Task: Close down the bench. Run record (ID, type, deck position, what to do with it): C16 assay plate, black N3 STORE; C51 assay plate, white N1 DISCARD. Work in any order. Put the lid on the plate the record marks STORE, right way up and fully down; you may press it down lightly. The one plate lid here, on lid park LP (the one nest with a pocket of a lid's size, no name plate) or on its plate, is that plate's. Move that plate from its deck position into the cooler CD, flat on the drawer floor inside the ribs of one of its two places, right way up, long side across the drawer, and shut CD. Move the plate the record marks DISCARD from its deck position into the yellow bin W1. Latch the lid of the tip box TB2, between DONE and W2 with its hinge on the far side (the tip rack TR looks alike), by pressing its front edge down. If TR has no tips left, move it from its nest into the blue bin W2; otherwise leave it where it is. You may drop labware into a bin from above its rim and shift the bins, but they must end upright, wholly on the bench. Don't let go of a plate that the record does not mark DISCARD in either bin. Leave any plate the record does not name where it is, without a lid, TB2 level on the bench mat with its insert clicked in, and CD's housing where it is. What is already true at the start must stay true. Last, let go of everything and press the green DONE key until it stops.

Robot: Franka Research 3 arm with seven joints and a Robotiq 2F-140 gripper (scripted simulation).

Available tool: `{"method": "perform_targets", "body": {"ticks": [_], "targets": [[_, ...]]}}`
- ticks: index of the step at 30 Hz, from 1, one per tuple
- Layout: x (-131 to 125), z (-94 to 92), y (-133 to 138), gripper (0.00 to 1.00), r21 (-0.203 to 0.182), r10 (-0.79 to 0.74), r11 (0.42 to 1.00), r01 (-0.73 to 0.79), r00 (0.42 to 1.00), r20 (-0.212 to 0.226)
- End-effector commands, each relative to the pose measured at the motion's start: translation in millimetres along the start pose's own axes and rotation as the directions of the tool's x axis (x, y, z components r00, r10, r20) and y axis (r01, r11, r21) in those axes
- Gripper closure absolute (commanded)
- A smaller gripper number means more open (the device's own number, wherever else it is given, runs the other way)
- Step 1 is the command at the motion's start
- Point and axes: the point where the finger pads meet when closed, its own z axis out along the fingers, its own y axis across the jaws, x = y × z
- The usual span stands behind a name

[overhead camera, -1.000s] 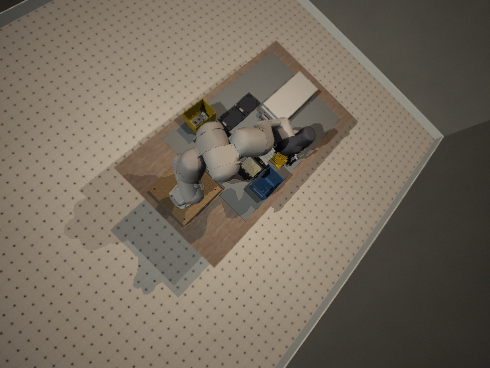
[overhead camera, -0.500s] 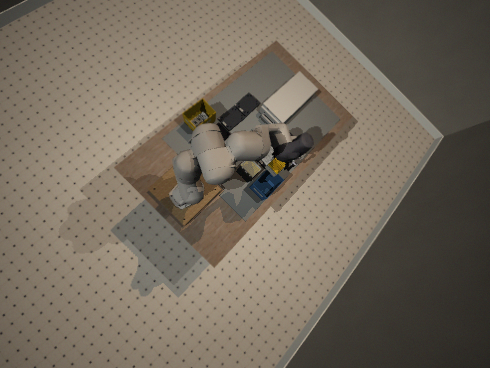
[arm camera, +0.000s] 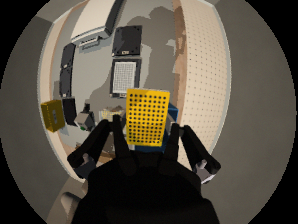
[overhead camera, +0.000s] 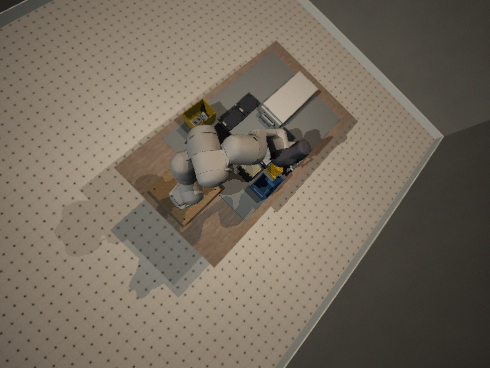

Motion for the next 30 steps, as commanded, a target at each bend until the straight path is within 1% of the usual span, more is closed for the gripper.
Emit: {"method": "perform_targets", "body": {"ticks": [1,17,19,30], "targets": [[-4,-1.9,5,1.00,-0.005,-0.022,1.000,0.022,1.000,-0.008],[-42,-1.7,20,1.00,-0.005,-0.022,1.000,0.022,1.000,-0.008],[-42,-1.7,20,1.00,-0.005,-0.022,1.000,0.022,1.000,-0.008],[-69,-1.5,30,1.00,-0.005,-0.022,1.000,0.022,1.000,-0.008]]}}
